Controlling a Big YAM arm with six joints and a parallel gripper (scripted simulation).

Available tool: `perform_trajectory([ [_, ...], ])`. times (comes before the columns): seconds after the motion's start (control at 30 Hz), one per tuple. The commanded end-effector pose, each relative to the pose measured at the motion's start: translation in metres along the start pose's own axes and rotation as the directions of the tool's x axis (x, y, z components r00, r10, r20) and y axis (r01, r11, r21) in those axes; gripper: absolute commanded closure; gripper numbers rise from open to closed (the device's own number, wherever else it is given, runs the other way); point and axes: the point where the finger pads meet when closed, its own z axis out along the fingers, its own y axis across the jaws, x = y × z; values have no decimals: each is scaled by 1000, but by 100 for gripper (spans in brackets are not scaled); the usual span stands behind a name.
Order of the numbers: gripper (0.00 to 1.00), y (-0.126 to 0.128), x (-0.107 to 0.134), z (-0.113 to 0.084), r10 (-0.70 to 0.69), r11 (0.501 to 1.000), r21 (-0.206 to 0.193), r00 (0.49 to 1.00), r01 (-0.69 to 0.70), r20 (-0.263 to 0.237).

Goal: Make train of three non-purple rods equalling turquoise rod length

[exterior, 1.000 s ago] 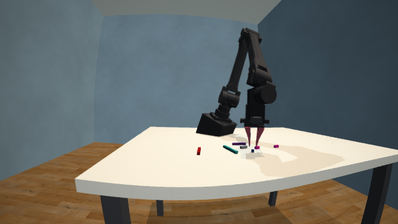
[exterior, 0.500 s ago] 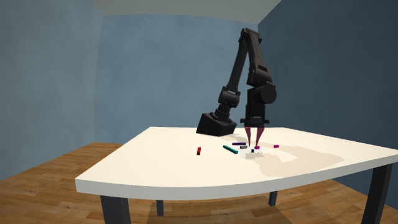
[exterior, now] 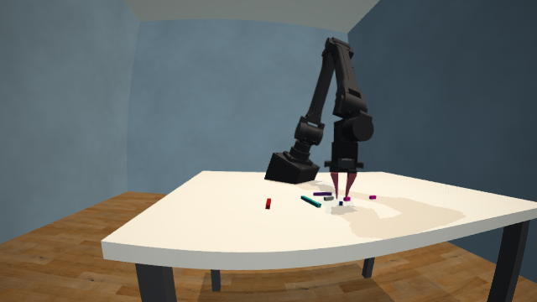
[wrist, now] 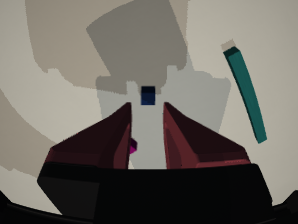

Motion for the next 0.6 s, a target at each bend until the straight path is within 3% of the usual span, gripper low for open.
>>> perform_trajectory([
  [0.0,77,2,2,9,1,1000,2,1000,-1,-1],
  [0.57,77,1,2,19,1,1000,2,1000,-1,-1],
])
